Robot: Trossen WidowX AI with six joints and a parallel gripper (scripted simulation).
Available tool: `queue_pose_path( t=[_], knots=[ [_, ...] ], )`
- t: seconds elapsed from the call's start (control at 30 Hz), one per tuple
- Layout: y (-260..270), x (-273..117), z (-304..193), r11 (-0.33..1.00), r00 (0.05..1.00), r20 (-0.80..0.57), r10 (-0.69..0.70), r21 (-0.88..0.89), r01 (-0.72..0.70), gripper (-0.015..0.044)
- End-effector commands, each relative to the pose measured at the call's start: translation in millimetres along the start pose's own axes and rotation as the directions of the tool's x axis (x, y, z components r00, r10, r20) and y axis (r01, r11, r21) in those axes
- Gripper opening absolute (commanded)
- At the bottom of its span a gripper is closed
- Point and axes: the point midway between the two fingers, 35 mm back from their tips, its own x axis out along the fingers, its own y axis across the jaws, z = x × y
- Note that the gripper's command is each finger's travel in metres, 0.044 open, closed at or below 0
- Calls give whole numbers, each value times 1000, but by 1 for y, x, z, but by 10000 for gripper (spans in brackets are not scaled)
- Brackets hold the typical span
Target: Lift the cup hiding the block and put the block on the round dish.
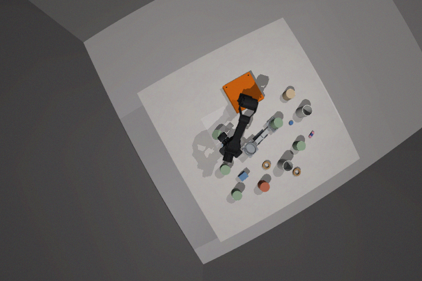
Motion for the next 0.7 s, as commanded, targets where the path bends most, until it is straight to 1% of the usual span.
queue_pose_path(
  t=[0.0,0.4,0.47,0.53,0.57,0.67],
  knots=[
    [0,-1,0,1000,1000,2,1,0,-1,79],
    [0,-1,0,1000,1000,2,1,0,-1,394],
    [1,-13,1,1000,1000,0,1,-1,-1,440],
    [0,-44,0,1000,1000,-3,2,-3,-2,440],
    [0,-54,-1,1000,1000,-4,2,-3,-2,440],
    [0,-57,-1,1000,1000,-5,2,-4,-2,440]
  ],
)
